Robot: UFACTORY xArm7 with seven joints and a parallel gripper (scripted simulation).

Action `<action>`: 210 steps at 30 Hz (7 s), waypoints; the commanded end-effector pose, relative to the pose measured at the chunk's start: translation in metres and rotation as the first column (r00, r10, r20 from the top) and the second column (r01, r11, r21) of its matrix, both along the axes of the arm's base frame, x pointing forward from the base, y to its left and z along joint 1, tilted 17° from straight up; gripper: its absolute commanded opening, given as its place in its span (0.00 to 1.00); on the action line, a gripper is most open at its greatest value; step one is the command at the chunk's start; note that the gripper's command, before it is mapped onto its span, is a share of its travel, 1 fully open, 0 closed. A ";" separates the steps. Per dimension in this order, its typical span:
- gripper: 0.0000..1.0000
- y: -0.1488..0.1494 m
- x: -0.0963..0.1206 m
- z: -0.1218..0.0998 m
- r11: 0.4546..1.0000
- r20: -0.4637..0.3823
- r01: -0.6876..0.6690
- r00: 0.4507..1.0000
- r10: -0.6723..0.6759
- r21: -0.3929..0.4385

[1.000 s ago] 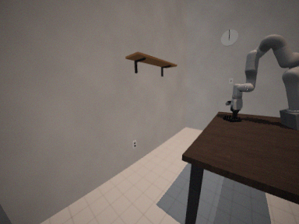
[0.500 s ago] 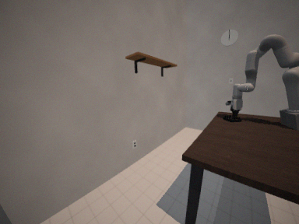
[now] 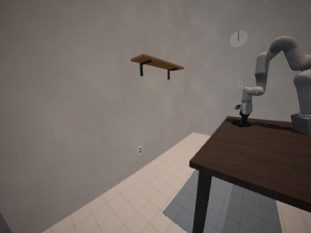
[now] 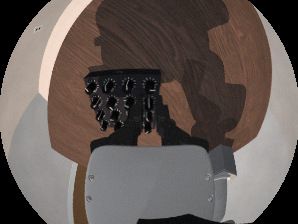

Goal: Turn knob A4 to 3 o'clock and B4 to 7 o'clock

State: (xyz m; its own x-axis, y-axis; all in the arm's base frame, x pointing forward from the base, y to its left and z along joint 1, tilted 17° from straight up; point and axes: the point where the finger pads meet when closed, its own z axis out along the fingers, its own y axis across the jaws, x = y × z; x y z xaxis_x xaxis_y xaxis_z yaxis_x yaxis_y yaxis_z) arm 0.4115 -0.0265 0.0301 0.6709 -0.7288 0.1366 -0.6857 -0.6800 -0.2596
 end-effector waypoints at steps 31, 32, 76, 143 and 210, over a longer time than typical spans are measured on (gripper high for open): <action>0.19 -0.003 -0.009 0.035 1.000 0.003 0.000 1.000 0.000 -0.001; 0.19 -0.003 -0.009 0.035 1.000 0.003 0.000 1.000 0.000 -0.001; 0.19 -0.002 -0.014 0.028 0.889 -0.088 0.442 0.897 -0.434 0.118; 0.19 0.006 -0.023 0.022 -0.583 -0.501 0.812 -0.490 -0.713 0.035; 0.19 0.004 -0.018 0.043 -0.660 -0.358 -0.666 -0.557 0.750 -0.348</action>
